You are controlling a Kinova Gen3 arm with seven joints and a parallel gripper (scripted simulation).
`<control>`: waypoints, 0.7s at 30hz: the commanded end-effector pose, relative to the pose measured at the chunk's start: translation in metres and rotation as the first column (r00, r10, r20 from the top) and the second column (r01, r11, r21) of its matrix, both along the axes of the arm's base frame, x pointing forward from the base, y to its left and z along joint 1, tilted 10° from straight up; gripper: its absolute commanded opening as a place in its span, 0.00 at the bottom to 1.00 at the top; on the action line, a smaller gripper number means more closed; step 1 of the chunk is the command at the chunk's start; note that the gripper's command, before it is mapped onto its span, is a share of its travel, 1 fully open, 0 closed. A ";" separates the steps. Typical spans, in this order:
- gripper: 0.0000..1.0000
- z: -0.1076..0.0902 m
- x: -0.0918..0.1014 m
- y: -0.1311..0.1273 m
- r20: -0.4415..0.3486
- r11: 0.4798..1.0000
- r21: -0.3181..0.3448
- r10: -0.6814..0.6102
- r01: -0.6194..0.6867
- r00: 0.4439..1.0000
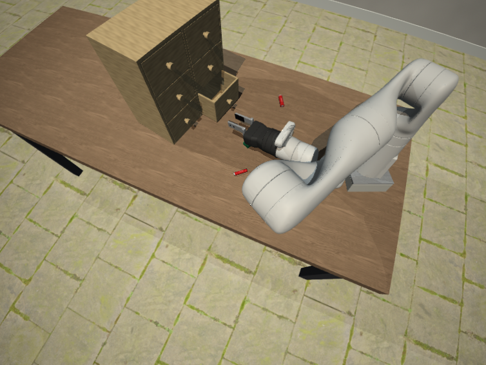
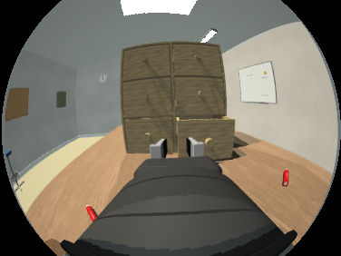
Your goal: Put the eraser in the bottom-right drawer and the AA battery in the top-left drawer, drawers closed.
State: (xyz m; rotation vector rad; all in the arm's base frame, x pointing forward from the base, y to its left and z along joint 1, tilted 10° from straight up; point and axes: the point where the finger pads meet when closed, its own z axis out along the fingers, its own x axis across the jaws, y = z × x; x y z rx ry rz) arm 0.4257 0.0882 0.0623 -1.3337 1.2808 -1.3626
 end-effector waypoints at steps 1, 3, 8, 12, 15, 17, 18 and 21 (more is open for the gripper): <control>0.67 0.003 0.000 0.009 0.005 1.000 0.013 0.005 -0.005 1.000; 0.67 0.004 0.000 0.012 0.005 1.000 0.013 0.005 -0.005 1.000; 0.67 0.005 -0.001 0.019 0.005 1.000 0.013 0.005 -0.005 1.000; 0.67 0.006 -0.002 0.026 0.005 1.000 0.013 0.005 -0.005 1.000; 0.67 0.007 -0.003 0.033 0.005 1.000 0.013 0.005 -0.005 1.000; 0.67 0.007 -0.003 0.036 0.005 1.000 0.013 0.005 -0.005 1.000; 0.67 0.007 -0.004 0.038 0.005 1.000 0.013 0.005 -0.005 1.000; 0.67 0.008 -0.004 0.043 0.005 1.000 0.013 0.005 -0.005 1.000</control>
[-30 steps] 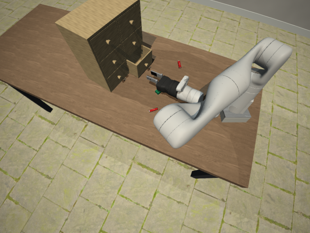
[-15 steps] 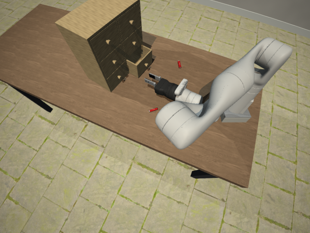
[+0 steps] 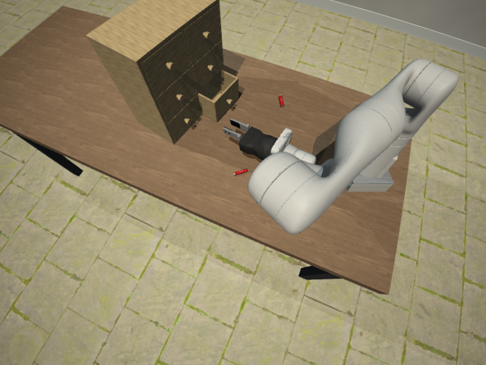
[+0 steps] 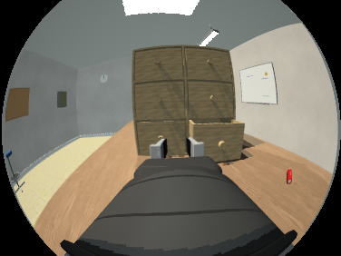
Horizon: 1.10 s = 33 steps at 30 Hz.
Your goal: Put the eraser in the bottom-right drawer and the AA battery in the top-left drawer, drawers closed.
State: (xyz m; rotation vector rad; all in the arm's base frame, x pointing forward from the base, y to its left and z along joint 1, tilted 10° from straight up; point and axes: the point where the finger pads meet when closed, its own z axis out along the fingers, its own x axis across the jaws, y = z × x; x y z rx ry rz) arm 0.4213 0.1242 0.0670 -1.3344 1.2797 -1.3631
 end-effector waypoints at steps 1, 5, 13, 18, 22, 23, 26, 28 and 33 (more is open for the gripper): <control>0.67 0.004 0.000 0.009 0.005 1.000 0.014 0.005 -0.005 1.000; 0.67 0.004 -0.001 0.014 0.005 1.000 0.014 0.005 -0.005 1.000; 0.67 0.006 -0.003 0.029 0.005 1.000 0.014 0.005 -0.005 1.000; 0.67 0.008 -0.004 0.039 0.005 1.000 0.014 0.005 -0.005 1.000; 0.67 0.008 -0.005 0.044 0.005 1.000 0.014 0.005 -0.005 1.000; 0.67 0.009 -0.005 0.046 0.005 1.000 0.014 0.005 -0.005 1.000; 0.67 0.009 -0.005 0.051 0.005 1.000 0.014 0.005 -0.005 1.000; 0.67 0.010 -0.006 0.056 0.005 1.000 0.014 0.005 -0.005 1.000; 0.67 0.011 -0.007 0.065 0.005 1.000 0.014 0.005 -0.005 1.000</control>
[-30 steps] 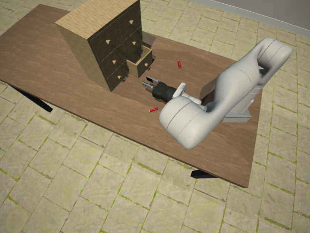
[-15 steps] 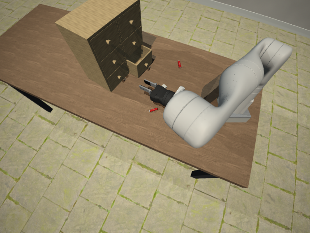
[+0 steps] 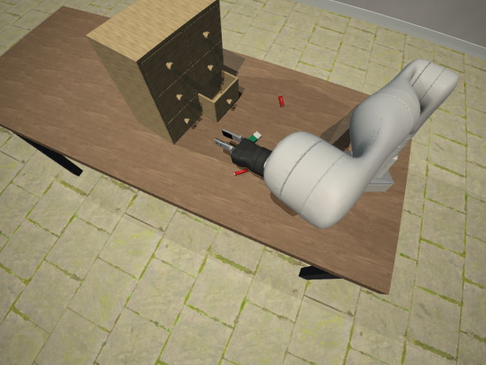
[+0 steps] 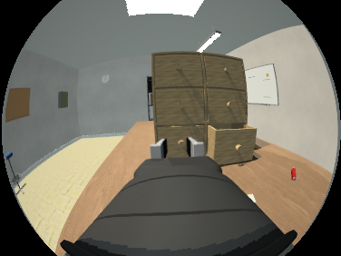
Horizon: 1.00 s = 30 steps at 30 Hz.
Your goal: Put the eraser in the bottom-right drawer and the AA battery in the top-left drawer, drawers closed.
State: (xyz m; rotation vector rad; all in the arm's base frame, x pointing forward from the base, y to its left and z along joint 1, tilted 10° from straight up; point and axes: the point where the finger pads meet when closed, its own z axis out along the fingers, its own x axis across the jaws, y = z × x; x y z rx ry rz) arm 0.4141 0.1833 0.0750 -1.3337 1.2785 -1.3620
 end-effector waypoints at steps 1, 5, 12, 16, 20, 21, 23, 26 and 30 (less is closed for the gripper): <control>0.67 0.003 0.000 0.008 0.004 1.000 0.013 0.003 -0.003 1.000; 0.67 0.004 -0.001 0.013 0.004 1.000 0.013 0.003 -0.003 1.000; 0.67 0.006 -0.003 0.028 0.004 1.000 0.013 0.003 -0.003 1.000; 0.67 0.007 -0.004 0.036 0.004 1.000 0.013 0.003 -0.003 1.000; 0.67 0.008 -0.005 0.042 0.004 1.000 0.013 0.003 -0.003 1.000; 0.67 0.008 -0.005 0.042 0.004 1.000 0.013 0.003 -0.003 1.000; 0.67 0.008 -0.005 0.045 0.004 1.000 0.013 0.003 -0.003 1.000; 0.67 0.009 -0.006 0.050 0.004 1.000 0.013 0.003 -0.003 1.000; 0.67 0.010 -0.007 0.057 0.004 1.000 0.013 0.003 -0.003 1.000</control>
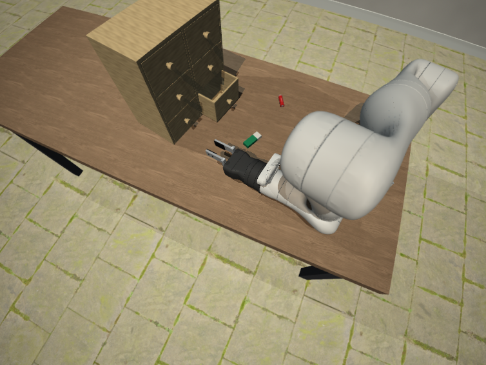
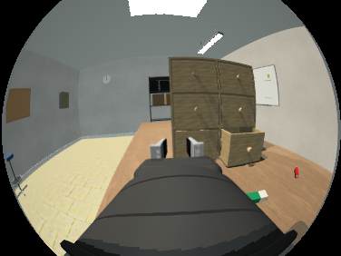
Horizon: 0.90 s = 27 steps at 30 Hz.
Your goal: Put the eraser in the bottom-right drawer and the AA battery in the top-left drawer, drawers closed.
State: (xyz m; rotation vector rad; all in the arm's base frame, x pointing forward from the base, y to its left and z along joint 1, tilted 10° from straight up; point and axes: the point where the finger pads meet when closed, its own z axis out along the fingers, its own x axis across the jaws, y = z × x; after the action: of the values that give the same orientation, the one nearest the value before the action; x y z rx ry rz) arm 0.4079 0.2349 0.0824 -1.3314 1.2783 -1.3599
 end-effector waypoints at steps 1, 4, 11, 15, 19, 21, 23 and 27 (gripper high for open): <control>0.67 0.003 0.000 0.006 0.003 1.000 0.010 0.002 -0.002 1.000; 0.67 0.003 -0.001 0.011 0.003 1.000 0.010 0.002 -0.002 1.000; 0.67 0.004 -0.002 0.017 0.003 1.000 0.010 0.002 -0.002 1.000; 0.67 0.005 -0.002 0.021 0.003 1.000 0.010 0.002 -0.002 1.000; 0.67 0.005 -0.003 0.024 0.003 1.000 0.010 0.002 -0.002 1.000; 0.67 0.005 -0.003 0.025 0.003 1.000 0.010 0.002 -0.002 1.000; 0.67 0.005 -0.003 0.027 0.003 1.000 0.010 0.002 -0.002 1.000; 0.67 0.005 -0.003 0.028 0.003 1.000 0.010 0.002 -0.002 1.000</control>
State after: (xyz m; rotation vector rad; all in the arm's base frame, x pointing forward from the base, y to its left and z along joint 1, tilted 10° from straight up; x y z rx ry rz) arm 0.4047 0.2610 0.0867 -1.3262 1.2796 -1.3539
